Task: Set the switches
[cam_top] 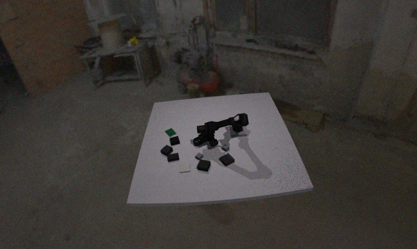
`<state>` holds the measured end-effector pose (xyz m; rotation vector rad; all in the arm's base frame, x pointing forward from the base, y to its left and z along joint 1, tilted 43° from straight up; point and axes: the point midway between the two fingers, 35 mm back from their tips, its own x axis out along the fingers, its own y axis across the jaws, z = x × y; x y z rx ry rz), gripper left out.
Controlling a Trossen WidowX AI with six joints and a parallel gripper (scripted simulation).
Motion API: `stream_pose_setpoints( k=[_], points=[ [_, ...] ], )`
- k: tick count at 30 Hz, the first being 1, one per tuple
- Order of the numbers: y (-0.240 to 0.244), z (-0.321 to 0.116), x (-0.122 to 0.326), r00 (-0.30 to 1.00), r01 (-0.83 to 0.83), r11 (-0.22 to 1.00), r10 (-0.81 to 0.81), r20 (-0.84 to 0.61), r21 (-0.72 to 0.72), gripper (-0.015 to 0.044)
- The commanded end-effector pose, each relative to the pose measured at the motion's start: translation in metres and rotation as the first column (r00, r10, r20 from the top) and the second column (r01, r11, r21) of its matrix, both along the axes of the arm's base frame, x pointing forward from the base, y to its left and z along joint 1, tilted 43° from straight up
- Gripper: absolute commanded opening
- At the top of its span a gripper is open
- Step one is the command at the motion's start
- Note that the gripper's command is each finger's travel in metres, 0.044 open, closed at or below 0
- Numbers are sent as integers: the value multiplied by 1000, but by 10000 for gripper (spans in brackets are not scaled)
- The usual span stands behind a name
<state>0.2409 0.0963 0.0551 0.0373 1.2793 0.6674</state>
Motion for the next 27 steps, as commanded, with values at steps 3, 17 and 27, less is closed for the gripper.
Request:
stream_pose_setpoints(
  k=[3,17,27],
  points=[
    [-5,-8,6,1000,0,1000,0,-5,-15,0],
    [-13,-14,20,1000,0,1000,0,-4,-16,0],
    [-17,-19,31,1000,0,1000,0,-4,-16,0]
  ],
)
